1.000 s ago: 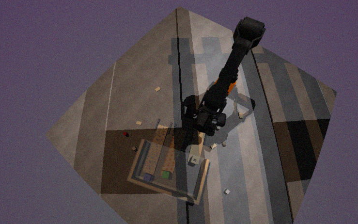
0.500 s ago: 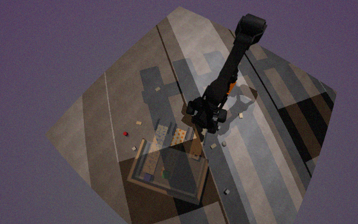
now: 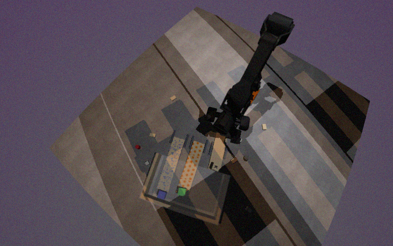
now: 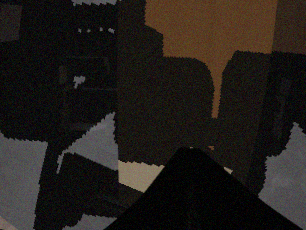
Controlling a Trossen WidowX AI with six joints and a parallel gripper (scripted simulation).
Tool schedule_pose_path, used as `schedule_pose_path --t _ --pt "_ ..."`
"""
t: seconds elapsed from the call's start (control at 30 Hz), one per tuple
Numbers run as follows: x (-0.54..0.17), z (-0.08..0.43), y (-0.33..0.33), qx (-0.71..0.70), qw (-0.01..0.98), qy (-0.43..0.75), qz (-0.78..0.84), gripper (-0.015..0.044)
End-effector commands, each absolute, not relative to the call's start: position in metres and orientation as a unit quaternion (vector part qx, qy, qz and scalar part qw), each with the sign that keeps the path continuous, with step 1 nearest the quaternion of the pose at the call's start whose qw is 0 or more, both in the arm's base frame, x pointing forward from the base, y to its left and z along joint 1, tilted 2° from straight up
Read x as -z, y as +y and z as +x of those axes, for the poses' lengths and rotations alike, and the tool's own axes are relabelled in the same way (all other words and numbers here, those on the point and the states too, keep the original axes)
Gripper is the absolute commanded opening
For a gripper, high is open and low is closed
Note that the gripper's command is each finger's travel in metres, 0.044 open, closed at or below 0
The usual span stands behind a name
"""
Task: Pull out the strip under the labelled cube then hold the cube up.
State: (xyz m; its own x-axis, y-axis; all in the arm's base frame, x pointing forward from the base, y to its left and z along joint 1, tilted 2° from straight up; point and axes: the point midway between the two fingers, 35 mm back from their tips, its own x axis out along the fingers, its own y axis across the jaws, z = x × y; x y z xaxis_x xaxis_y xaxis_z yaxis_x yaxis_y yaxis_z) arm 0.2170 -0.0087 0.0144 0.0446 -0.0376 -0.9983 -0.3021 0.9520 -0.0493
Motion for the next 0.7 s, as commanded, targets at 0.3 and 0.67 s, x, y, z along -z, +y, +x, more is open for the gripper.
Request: schedule_pose_path --t 0.3,0.67 --pt "-0.008 0.19 -0.014 -0.094 0.697 0.7 -0.122 0.0" --pt "-0.008 0.18 -0.017 -0.094 0.697 0.7 -0.122 0.0"
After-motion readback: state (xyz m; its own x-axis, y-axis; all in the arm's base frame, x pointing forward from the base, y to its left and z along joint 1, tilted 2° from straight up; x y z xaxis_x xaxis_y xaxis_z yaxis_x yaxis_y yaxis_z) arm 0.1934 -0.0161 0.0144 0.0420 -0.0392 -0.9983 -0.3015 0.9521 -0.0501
